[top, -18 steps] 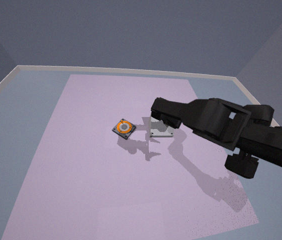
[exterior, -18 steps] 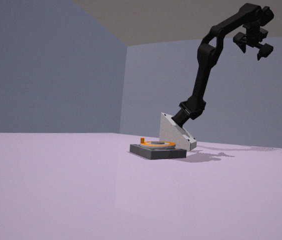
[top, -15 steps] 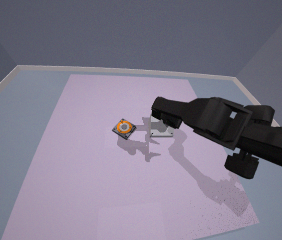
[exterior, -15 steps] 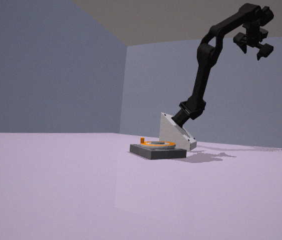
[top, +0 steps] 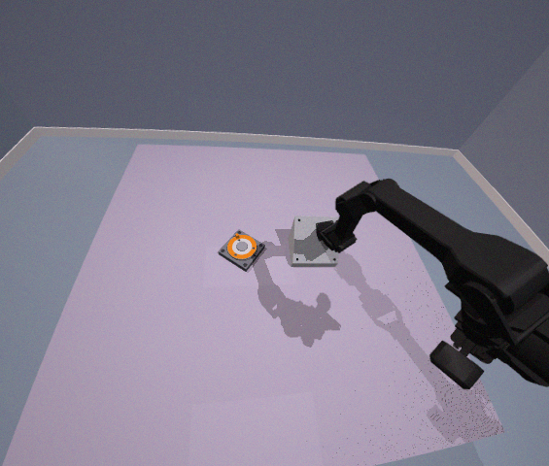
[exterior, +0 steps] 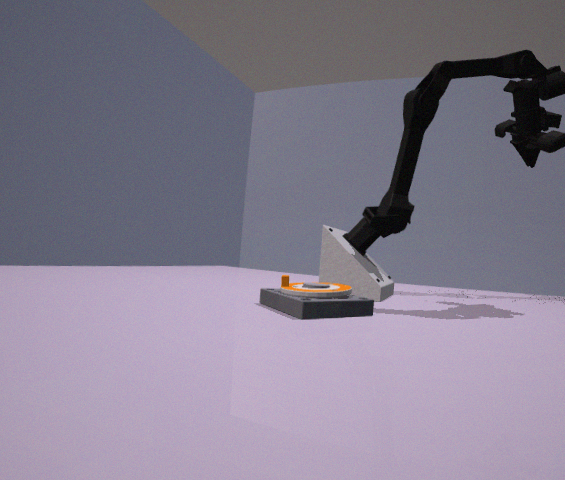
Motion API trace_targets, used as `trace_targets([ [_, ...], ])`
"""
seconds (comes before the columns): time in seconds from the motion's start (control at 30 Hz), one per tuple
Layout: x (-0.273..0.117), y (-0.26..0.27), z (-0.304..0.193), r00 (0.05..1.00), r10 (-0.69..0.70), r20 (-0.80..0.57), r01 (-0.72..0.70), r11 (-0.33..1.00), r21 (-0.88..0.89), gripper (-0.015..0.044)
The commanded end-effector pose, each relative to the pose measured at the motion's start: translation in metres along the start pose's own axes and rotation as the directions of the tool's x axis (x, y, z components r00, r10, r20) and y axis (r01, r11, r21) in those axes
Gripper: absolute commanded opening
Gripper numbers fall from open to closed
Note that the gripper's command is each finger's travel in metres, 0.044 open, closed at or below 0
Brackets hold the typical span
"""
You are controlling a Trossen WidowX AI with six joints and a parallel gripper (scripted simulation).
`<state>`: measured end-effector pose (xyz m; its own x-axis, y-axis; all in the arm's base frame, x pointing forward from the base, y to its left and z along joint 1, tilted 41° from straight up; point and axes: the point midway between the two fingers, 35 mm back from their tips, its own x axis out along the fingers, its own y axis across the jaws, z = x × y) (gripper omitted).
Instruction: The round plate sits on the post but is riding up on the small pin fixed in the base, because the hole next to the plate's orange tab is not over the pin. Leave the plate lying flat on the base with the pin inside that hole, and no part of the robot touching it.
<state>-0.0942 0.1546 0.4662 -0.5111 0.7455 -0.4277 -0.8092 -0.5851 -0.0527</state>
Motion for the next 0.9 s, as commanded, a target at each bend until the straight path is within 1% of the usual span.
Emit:
trace_targets([
  [0.0,0.023,-0.032,-0.009,0.992,-0.104,-0.068,0.108,0.992,0.062,0.0000],
  [0.17,0.054,-0.095,-0.031,0.955,-0.227,-0.193,0.260,0.951,0.168,0.0000],
  [0.23,0.057,-0.104,-0.035,0.948,-0.241,-0.210,0.280,0.942,0.183,0.0000],
  [0.4,0.066,-0.173,-0.073,0.890,-0.317,-0.328,0.415,0.861,0.294,0.0000],
  [0.43,0.065,-0.187,-0.083,0.877,-0.328,-0.351,0.441,0.839,0.317,0.0000],
  [0.5,0.064,-0.197,-0.090,0.868,-0.335,-0.366,0.458,0.824,0.333,0.0000],
  [0.57,0.060,-0.222,-0.110,0.845,-0.349,-0.406,0.503,0.778,0.377,0.0000],
  [0.7,0.041,-0.269,-0.157,0.798,-0.366,-0.479,0.585,0.664,0.466,0.0000],
  [0.77,0.037,-0.276,-0.166,0.790,-0.367,-0.492,0.598,0.642,0.481,0.0000],
  [0.87,0.015,-0.304,-0.208,0.756,-0.369,-0.540,0.648,0.536,0.542,0.0000],
])
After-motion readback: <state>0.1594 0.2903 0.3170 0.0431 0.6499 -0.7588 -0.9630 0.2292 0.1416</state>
